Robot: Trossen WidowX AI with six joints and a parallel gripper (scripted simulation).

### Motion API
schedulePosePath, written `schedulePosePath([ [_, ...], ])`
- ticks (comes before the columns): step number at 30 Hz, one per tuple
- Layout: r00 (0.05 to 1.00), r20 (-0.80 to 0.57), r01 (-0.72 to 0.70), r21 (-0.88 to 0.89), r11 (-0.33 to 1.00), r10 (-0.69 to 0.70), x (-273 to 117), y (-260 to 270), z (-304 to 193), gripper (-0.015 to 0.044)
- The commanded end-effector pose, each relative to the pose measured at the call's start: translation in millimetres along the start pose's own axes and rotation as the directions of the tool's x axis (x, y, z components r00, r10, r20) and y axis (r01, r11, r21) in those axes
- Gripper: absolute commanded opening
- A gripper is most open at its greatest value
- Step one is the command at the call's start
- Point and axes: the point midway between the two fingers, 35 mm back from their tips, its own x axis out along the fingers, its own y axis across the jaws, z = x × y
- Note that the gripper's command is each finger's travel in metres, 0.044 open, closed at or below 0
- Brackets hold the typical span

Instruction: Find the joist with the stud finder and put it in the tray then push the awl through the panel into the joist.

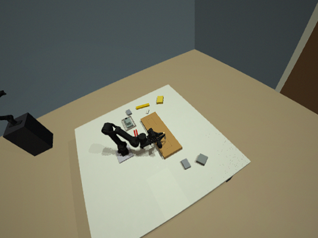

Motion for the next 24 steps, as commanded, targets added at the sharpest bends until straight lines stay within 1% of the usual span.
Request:
schedulePosePath([
  [1, 1.0, 0.003, -0.004, -0.007, 1.0, 0.004, 0, 1, -2, 0.0],
  [24, 1.0, 0.003, -0.004, -0.007, 1.0, 0.004, 3, 1, -33, 0.0],
])
